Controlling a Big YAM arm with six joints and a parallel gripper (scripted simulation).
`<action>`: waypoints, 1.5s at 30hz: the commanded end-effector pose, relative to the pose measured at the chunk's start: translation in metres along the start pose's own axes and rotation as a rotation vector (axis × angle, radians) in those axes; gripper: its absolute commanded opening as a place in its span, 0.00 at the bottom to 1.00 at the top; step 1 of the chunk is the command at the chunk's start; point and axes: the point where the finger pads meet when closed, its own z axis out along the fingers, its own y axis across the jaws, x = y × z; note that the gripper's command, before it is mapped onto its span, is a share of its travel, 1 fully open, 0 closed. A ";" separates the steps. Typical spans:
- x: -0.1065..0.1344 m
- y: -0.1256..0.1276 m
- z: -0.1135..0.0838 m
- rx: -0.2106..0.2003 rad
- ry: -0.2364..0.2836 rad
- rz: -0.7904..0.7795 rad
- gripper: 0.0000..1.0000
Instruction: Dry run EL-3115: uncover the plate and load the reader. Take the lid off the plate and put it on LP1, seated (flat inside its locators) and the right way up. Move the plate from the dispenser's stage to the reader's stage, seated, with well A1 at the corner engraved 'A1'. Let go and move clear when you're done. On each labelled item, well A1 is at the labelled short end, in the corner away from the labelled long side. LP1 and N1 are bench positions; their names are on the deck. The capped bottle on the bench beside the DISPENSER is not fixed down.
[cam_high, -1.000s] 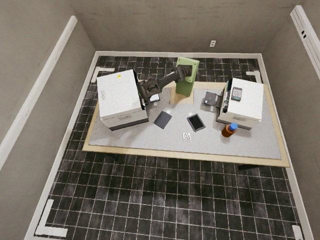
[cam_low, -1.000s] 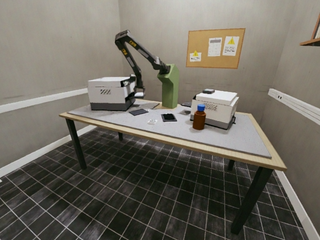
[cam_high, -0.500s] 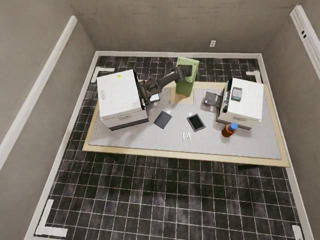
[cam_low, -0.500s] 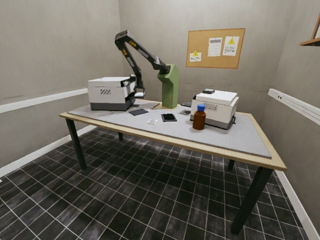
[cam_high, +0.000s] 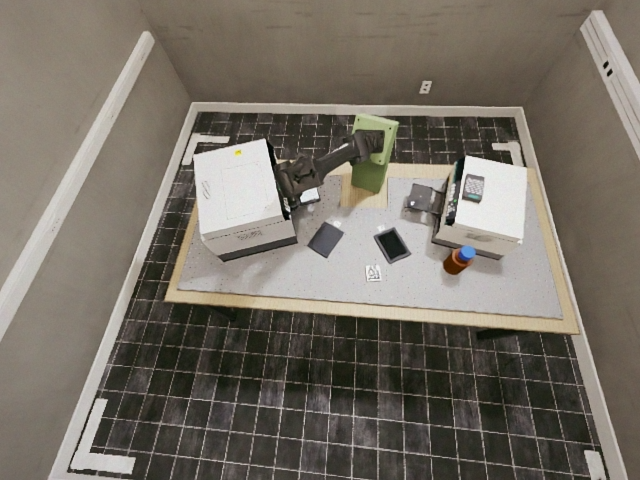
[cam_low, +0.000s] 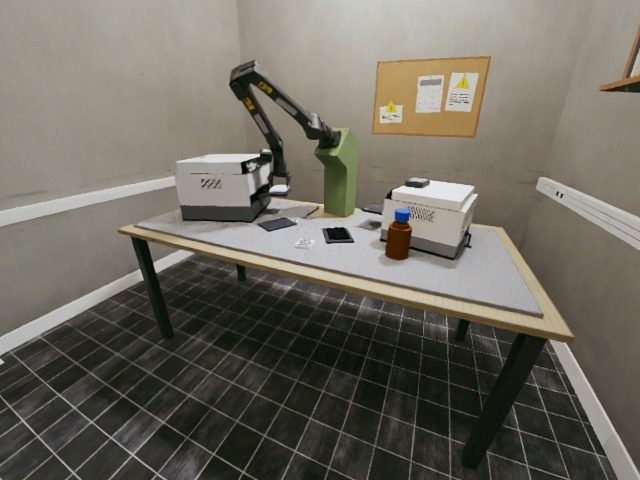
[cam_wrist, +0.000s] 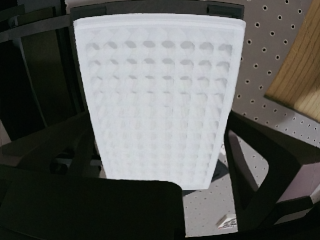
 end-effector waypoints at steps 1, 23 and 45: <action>-0.003 -0.006 -0.004 -0.005 -0.008 0.015 0.86; -0.001 -0.004 0.001 -0.002 -0.003 0.006 0.86; 0.001 -0.002 0.005 0.001 0.002 -0.002 0.86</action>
